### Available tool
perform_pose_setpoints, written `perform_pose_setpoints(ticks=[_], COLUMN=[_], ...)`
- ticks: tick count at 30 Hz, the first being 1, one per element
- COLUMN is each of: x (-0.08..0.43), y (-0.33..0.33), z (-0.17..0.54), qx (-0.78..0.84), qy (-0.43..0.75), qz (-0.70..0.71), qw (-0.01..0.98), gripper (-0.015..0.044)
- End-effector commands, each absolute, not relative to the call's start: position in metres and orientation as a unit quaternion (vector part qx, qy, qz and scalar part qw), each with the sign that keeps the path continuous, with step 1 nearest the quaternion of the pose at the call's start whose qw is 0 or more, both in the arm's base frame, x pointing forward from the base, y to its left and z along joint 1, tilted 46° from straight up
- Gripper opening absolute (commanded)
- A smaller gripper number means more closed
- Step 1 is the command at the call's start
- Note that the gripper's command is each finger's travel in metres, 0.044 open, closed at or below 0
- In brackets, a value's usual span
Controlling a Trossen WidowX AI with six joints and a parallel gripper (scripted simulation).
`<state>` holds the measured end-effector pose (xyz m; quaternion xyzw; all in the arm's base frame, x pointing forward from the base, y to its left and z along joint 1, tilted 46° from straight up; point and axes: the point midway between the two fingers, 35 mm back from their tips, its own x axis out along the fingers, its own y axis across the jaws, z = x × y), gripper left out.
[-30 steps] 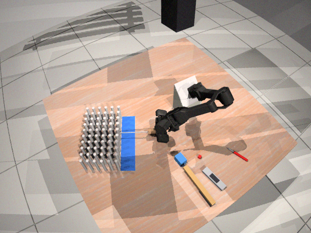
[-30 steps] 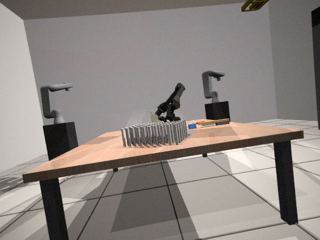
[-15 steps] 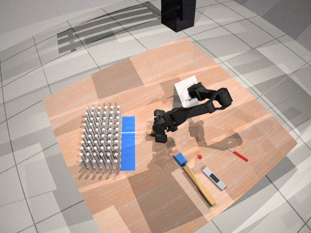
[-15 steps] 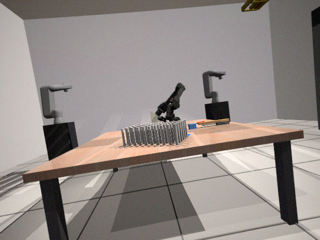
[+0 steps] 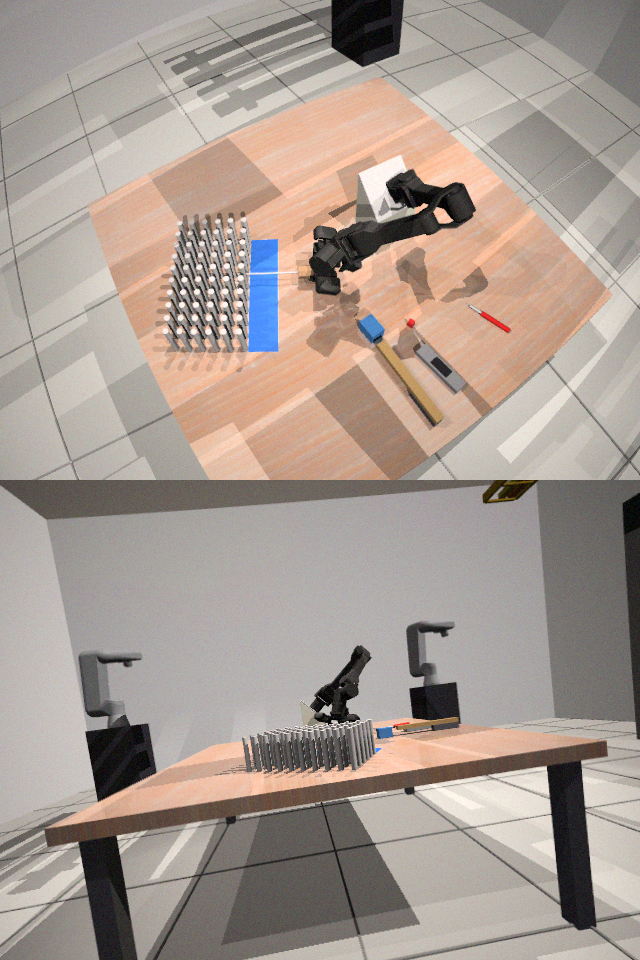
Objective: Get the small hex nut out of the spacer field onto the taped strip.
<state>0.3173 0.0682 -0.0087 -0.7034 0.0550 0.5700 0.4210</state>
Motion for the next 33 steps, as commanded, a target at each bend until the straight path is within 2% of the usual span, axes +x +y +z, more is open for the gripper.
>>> perform_pose_setpoints(ticks=[1,33], x=[0.322,0.339], y=[0.066,0.058], z=[-0.008,-0.015], qx=[-0.706,-0.706], qy=[0.052,0.052], qz=[0.567,0.567], qw=[0.421,0.421], gripper=[0.0,0.0])
